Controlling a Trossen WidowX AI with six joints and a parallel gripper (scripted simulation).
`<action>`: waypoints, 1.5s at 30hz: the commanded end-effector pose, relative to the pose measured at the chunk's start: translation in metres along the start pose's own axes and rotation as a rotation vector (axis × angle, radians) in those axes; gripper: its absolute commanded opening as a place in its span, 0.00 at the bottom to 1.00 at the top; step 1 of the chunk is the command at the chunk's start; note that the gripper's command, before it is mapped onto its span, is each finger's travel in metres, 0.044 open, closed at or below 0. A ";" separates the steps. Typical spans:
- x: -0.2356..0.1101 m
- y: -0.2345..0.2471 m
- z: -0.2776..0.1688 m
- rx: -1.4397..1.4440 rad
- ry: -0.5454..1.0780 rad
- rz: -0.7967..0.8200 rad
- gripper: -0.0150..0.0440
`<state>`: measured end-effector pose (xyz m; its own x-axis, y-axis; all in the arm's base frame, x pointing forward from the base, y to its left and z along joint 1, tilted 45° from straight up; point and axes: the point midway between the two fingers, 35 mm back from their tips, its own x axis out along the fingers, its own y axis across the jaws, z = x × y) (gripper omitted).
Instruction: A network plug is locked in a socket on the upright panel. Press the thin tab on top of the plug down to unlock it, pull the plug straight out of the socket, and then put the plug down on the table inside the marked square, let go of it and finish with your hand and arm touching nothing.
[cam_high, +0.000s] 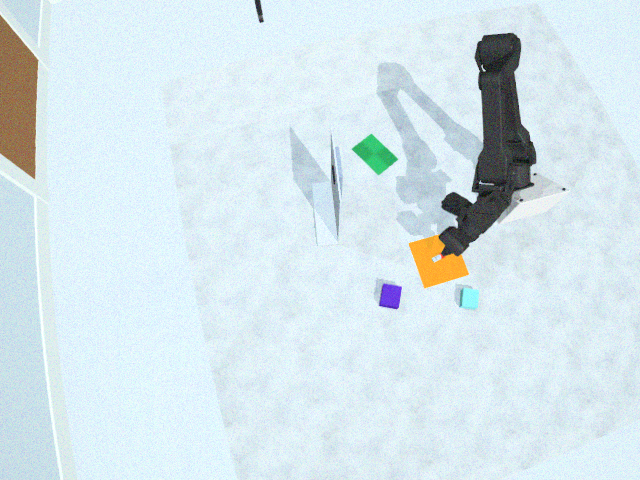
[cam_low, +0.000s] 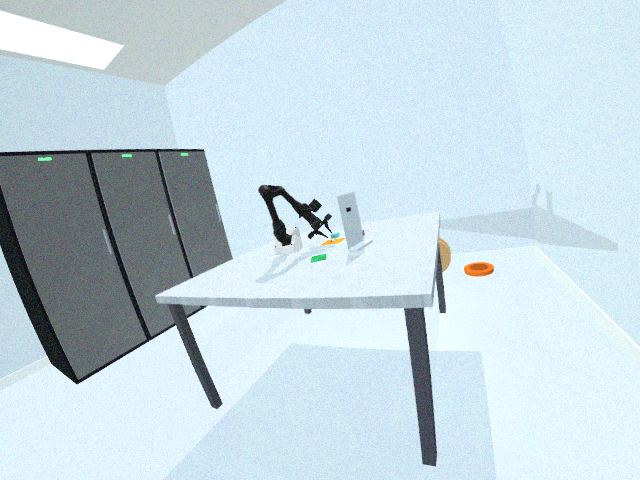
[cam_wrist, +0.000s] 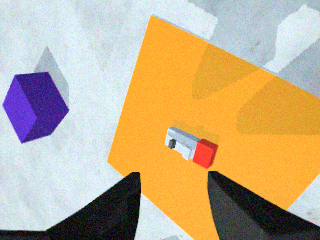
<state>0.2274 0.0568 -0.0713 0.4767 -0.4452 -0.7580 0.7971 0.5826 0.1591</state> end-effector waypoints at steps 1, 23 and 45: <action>-0.005 0.003 0.001 0.011 -0.003 0.010 0.52; -0.028 0.022 -0.001 0.011 0.001 0.009 0.52; -0.057 0.038 -0.001 0.011 0.002 0.009 0.52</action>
<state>0.2288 0.1003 -0.0298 0.4723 -0.4457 -0.7604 0.7979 0.5828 0.1540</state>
